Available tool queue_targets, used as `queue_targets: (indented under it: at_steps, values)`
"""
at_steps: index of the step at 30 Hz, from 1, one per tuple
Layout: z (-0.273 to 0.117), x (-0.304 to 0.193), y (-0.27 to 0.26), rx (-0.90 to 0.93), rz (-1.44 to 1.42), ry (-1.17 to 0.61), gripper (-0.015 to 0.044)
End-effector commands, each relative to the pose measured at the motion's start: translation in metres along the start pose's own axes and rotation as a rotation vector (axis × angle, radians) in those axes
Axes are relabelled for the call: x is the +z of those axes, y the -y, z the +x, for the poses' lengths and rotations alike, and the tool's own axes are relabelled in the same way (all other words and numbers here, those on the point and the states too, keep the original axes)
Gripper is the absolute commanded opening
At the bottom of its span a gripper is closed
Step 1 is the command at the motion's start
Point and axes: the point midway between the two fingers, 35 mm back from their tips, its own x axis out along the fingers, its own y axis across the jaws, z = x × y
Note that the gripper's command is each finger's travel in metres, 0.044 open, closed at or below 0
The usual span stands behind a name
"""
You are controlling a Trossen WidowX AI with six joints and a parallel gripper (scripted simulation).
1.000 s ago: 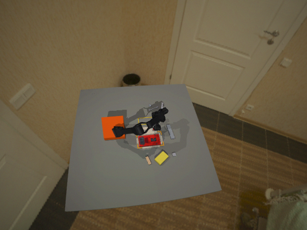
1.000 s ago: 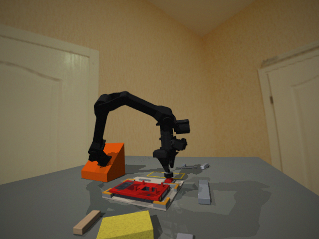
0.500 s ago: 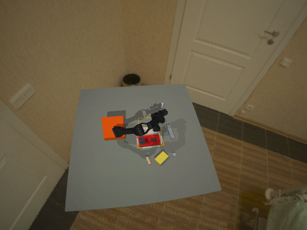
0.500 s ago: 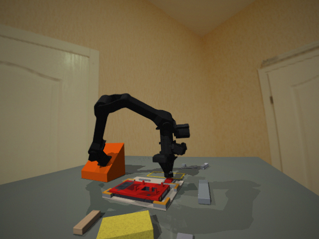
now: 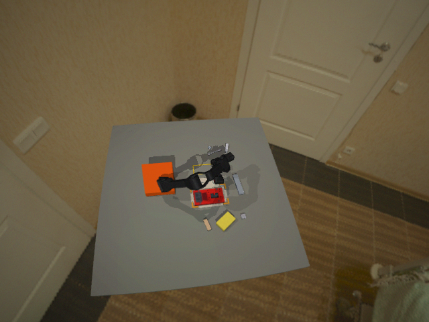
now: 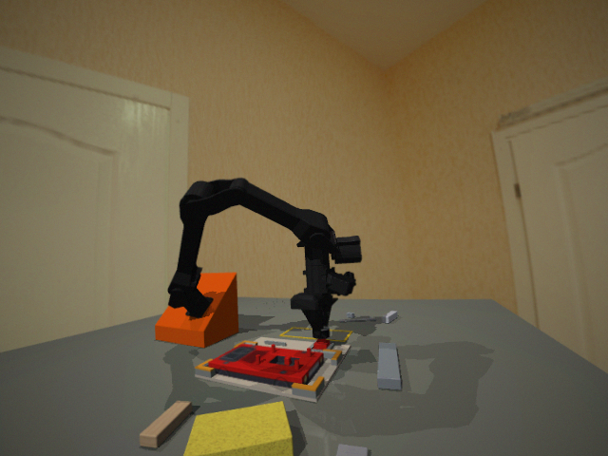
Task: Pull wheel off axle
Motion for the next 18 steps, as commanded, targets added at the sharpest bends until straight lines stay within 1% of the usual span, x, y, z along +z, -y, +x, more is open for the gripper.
queue_targets:
  at_steps: [1, 18]
  values:
    - [-0.0025, 0.0012, 0.0001, 0.002, 0.006, 0.003, 0.0000]
    - [-0.0080, 0.0014, -0.0001, 0.002, 0.005, 0.003, 0.0000]
